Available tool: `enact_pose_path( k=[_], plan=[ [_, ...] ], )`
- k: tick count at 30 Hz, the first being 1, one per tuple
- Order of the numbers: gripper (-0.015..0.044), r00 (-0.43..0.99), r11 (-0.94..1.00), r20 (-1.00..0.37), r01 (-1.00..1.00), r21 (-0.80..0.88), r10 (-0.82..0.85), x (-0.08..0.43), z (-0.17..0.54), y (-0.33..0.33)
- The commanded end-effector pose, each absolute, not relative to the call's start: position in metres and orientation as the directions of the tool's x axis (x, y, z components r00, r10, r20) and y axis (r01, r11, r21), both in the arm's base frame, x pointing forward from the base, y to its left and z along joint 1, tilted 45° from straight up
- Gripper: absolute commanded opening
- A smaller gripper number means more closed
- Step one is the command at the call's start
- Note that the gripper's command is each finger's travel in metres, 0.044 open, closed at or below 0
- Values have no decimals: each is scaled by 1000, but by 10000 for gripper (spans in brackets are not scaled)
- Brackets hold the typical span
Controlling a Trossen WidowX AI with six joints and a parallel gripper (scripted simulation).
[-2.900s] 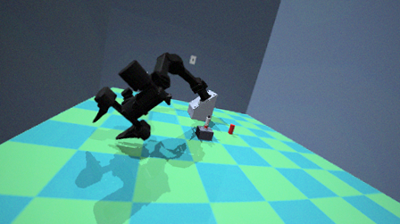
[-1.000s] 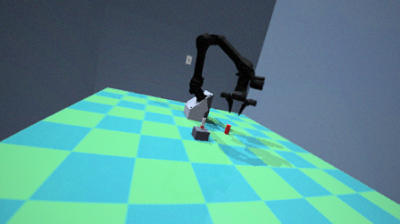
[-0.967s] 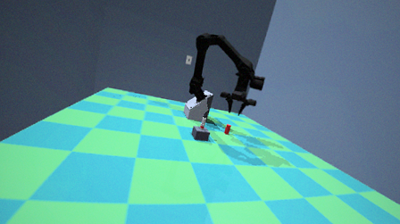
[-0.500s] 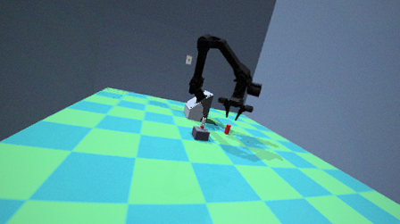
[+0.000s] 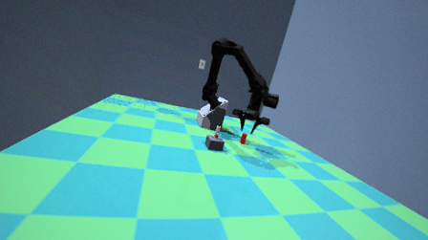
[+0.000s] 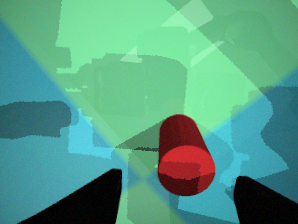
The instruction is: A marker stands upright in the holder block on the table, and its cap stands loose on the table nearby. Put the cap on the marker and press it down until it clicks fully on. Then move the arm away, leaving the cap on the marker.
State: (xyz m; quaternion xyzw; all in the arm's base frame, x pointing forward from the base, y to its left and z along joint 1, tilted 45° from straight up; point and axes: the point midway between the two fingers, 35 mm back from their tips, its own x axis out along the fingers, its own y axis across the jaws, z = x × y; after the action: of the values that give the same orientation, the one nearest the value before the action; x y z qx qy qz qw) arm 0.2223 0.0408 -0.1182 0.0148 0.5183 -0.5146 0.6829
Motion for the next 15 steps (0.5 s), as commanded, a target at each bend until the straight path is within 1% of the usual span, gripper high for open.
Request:
enact_pose_path(
  k=[1, 15],
  plan=[
    [233, -70, 469, -718, 714, -521, -692, 220, -124, 34],
    [233, -69, 468, -718, 714, -521, -693, 218, -139, 18]
  ],
)
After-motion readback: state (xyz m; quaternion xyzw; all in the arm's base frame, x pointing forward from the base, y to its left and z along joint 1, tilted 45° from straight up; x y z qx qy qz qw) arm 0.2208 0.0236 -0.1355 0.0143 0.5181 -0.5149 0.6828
